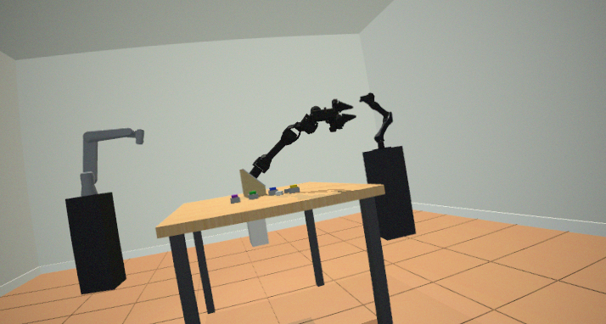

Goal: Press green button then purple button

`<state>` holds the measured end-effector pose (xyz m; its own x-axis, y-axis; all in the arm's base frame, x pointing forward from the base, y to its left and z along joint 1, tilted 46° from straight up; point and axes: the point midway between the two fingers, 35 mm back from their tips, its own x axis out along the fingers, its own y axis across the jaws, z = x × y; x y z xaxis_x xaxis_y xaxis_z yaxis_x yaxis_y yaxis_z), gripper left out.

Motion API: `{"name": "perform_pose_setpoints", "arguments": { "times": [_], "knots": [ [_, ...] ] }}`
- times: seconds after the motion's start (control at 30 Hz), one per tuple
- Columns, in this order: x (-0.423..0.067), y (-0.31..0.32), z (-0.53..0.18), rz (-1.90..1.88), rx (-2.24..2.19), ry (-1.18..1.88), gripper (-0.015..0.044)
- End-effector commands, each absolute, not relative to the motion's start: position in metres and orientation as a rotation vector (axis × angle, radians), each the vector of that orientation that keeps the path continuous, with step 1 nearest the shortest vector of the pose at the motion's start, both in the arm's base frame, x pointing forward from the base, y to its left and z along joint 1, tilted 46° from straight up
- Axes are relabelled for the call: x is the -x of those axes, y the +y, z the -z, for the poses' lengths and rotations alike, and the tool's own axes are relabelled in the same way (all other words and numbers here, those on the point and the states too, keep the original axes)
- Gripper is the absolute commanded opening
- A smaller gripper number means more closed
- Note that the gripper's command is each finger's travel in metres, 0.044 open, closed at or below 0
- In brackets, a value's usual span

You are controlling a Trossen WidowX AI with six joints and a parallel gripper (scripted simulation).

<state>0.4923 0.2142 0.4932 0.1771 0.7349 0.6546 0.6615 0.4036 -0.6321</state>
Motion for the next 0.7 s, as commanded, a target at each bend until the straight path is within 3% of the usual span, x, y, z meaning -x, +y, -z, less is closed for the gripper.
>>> {"name": "perform_pose_setpoints", "arguments": {
  "times": [0.0,0.1,0.37,0.67],
  "knots": [
    [-0.496,0.213,-0.49,-0.097,1.295,-1.501,0.04],
    [-0.55,0.186,-0.442,-0.297,1.266,-1.19,0.04],
    [-0.604,0.129,-0.34,-0.538,1.133,-0.666,0.04],
    [-0.597,0.048,-0.193,-0.715,0.832,-0.001,0.04]
  ]
}}
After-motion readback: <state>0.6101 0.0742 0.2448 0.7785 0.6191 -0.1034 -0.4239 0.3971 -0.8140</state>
